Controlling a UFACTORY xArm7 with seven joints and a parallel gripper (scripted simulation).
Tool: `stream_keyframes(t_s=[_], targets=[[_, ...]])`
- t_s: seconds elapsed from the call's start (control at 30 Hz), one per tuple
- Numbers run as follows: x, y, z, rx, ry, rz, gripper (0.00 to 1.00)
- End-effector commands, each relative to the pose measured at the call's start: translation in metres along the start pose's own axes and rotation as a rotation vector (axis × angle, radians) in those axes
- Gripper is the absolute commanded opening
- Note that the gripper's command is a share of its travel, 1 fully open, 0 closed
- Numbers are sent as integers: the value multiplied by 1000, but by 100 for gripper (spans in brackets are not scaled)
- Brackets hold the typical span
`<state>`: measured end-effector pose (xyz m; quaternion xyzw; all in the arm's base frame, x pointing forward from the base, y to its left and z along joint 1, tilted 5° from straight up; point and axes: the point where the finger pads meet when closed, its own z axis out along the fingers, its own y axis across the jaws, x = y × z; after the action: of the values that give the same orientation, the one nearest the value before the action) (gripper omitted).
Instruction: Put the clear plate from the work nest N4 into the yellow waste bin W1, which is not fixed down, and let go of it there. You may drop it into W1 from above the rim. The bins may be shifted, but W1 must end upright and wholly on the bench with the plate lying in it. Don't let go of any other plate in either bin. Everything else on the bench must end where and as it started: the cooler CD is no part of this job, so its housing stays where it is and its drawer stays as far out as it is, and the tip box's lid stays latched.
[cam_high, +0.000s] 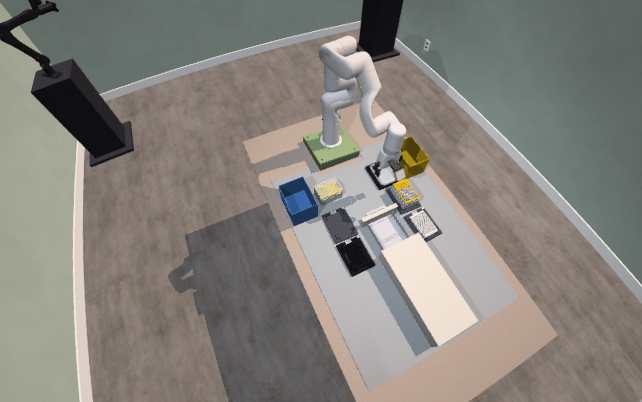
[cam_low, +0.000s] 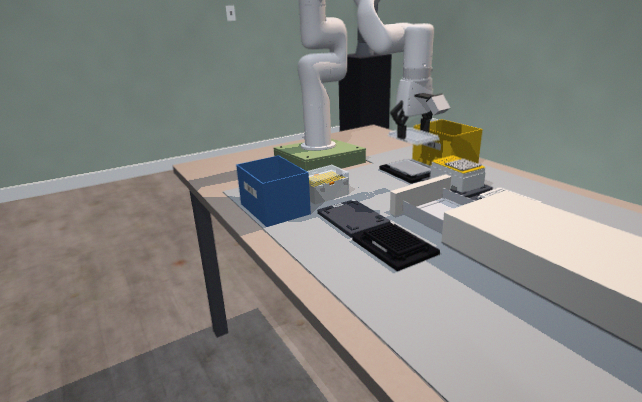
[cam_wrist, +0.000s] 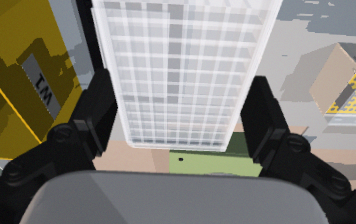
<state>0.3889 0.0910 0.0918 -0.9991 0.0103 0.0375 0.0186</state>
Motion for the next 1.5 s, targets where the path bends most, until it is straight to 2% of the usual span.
stream_keyframes(t_s=[0.0, 1.47], targets=[[-1, -8, -2, 1, 4, 1, 0], [-37, -109, -2, 1, 4, 1, 0]])
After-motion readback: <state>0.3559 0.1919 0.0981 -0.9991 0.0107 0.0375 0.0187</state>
